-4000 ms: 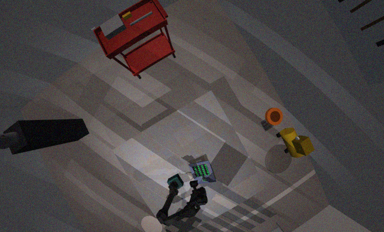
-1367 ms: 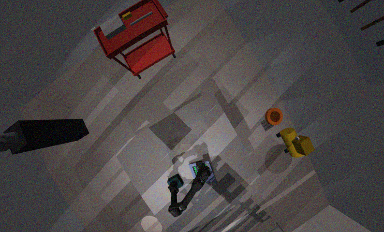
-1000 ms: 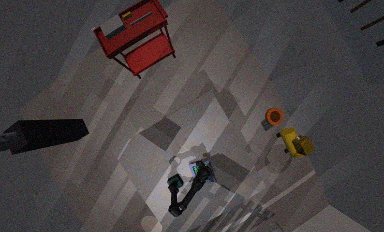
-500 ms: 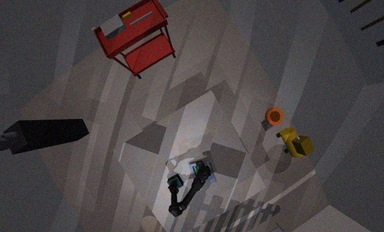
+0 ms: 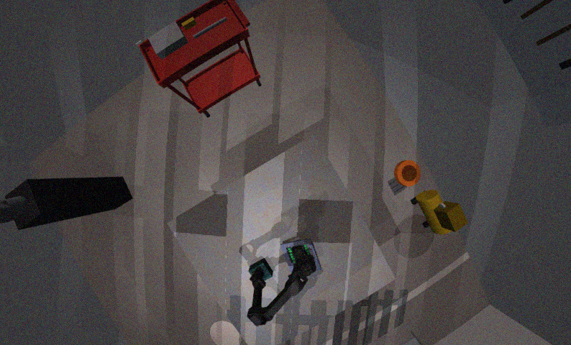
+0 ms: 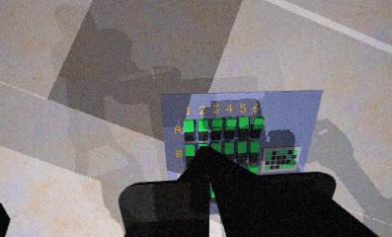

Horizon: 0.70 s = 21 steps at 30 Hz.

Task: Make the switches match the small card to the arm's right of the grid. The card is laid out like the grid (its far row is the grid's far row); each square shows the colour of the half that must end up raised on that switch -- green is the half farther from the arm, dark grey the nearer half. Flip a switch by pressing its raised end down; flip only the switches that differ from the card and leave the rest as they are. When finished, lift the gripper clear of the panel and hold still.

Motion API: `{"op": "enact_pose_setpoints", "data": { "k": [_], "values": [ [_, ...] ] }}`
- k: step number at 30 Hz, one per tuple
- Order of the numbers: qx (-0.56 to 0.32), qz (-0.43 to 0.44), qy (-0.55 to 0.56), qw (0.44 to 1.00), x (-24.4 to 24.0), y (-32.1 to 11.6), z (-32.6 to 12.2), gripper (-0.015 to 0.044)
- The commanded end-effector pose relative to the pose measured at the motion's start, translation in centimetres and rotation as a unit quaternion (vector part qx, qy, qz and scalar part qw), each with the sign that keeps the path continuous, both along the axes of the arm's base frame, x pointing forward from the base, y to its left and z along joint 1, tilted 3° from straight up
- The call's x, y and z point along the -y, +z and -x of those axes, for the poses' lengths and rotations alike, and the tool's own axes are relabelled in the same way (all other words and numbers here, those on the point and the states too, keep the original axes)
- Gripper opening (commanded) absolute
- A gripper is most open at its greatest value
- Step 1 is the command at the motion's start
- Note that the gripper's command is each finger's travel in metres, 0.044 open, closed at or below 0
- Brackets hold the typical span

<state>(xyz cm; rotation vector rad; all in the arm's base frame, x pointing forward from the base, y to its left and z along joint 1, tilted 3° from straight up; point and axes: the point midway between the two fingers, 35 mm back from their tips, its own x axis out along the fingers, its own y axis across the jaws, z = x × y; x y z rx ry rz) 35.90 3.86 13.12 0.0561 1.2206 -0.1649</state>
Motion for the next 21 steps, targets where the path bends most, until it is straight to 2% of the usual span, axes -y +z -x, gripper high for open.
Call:
{"op": "enact_pose_setpoints", "data": {
  "k": [1,5,21],
  "values": [
    [-0.004,0.0,0.001,1.0,0.7,0.0,-0.4,0.0],
    [-0.015,-0.002,0.001,1.0,1.0,-3.0,-1.6,0.0],
    [-0.015,-0.002,0.001,1.0,1.2,-4.7,-2.2,0.0]
  ]
}}
